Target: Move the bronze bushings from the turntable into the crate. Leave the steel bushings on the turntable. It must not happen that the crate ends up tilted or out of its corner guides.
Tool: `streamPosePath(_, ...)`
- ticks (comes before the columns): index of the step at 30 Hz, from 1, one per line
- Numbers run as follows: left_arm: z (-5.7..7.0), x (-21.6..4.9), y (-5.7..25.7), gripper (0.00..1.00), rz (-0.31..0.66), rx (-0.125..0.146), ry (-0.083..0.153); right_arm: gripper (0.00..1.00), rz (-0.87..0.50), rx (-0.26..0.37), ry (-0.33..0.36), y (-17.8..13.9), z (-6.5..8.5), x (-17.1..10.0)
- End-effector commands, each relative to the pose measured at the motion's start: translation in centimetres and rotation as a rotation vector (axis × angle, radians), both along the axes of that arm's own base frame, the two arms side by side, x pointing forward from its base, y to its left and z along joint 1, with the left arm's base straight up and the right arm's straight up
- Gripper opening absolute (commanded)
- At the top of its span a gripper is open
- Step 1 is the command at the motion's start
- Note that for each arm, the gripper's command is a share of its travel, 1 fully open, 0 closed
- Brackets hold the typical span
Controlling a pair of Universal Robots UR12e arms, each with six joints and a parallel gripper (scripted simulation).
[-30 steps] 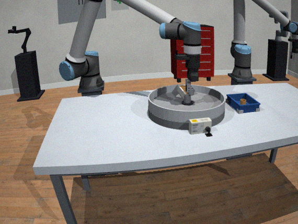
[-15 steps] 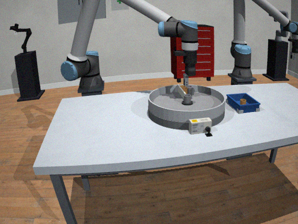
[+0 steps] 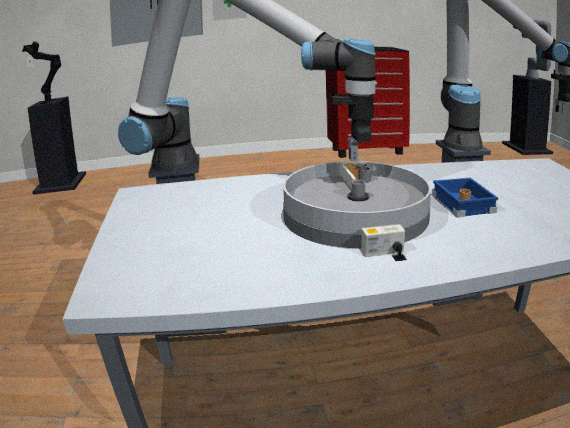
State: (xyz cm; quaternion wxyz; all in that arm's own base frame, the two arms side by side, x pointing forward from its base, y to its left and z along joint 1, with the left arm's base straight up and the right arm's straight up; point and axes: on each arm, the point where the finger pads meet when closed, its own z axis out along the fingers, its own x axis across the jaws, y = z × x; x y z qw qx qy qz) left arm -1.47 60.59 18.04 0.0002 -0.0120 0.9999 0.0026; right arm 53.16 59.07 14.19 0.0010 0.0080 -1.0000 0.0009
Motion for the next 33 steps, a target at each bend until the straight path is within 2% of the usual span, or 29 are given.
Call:
streamPosePath(1, -0.33, -0.17, -0.21, 1.0, 0.003, -0.005, 0.0, 0.36, -0.002, 0.004, -0.003, 0.15, 0.24, 0.19)
streamPosePath(33, -0.33, -0.17, -0.21, 1.0, 0.003, -0.005, 0.0, 0.36, 0.0, 0.003, -0.003, 0.62, 0.17, 0.04)
